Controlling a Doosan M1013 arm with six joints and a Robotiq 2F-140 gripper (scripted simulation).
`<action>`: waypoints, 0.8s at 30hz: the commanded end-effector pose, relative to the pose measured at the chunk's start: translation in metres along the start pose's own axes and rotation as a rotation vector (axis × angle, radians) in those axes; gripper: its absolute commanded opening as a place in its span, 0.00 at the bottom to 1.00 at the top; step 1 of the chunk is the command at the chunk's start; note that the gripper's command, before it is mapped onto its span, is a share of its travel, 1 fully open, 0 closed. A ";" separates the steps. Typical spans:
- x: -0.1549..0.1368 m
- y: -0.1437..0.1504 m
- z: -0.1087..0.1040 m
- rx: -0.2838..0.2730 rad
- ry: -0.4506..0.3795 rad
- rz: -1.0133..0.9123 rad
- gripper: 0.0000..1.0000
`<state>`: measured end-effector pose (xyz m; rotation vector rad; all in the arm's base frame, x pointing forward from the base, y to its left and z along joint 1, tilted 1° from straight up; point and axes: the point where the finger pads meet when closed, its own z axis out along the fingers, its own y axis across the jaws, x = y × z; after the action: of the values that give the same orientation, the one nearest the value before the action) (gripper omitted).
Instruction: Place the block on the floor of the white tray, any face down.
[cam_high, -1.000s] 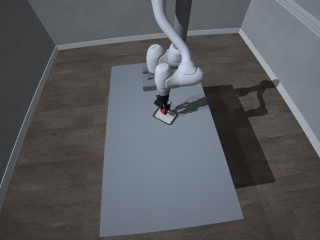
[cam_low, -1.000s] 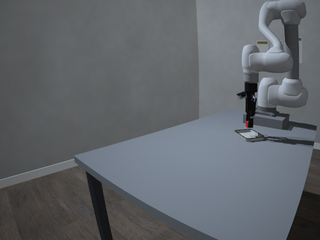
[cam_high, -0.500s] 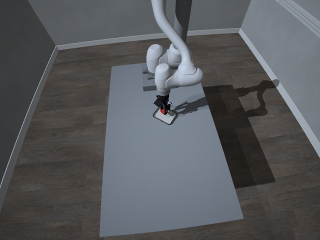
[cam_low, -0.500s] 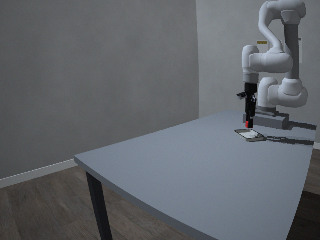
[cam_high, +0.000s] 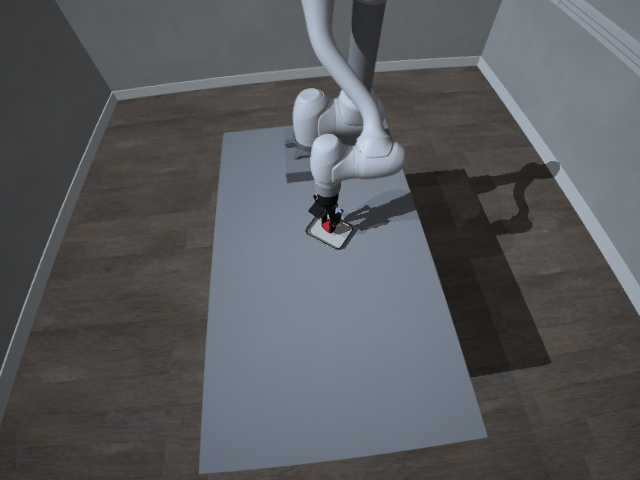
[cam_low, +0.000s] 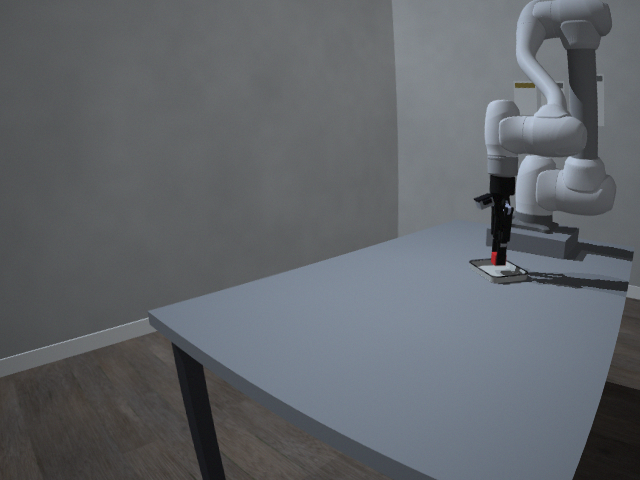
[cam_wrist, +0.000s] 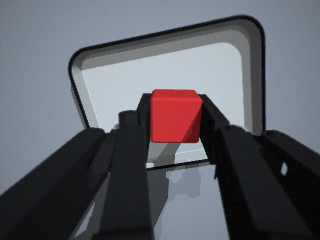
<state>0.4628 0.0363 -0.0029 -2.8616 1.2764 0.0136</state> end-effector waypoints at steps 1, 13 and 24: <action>-0.002 0.001 0.013 -0.003 0.000 0.000 0.10; -0.002 0.000 0.022 -0.002 0.001 0.000 0.10; -0.002 0.000 0.021 -0.002 0.000 0.000 0.10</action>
<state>0.4637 0.0371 -0.0219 -2.8620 1.2759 0.0117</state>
